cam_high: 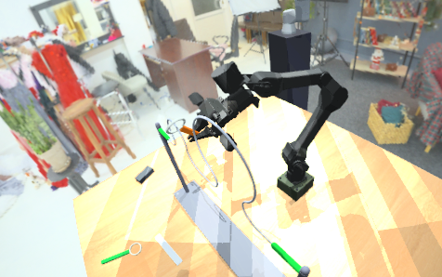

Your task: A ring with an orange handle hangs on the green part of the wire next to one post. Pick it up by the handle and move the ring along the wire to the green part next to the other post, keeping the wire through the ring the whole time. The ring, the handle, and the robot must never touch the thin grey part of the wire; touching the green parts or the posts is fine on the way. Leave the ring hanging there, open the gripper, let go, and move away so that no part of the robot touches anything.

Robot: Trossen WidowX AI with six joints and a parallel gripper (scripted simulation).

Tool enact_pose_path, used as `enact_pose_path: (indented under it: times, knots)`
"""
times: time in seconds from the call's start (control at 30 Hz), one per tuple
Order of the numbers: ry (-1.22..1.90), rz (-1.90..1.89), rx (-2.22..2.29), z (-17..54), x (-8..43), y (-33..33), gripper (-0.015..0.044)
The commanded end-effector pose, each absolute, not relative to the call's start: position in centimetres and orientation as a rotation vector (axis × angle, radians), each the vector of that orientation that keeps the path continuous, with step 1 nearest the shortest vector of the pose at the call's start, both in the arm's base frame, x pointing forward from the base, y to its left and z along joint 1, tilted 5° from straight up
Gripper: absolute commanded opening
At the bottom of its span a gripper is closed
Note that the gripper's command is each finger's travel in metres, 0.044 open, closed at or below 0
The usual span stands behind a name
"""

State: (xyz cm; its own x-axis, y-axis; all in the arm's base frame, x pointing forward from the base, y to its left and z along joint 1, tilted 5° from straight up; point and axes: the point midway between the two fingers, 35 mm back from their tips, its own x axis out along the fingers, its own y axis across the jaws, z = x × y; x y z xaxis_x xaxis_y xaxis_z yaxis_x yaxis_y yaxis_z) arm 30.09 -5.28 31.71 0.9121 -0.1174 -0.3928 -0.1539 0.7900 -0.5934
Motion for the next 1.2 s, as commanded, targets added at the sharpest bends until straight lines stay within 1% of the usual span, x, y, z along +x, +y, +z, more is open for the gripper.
enact_pose_path:
  times: [0.0, 1.17]
  knots:
    - [0.421, -0.005, -0.747, 31.7, 30.1, -5.7, -0.0150]
    - [0.236, -0.226, -1.503, 36.0, 30.7, -7.9, -0.0150]
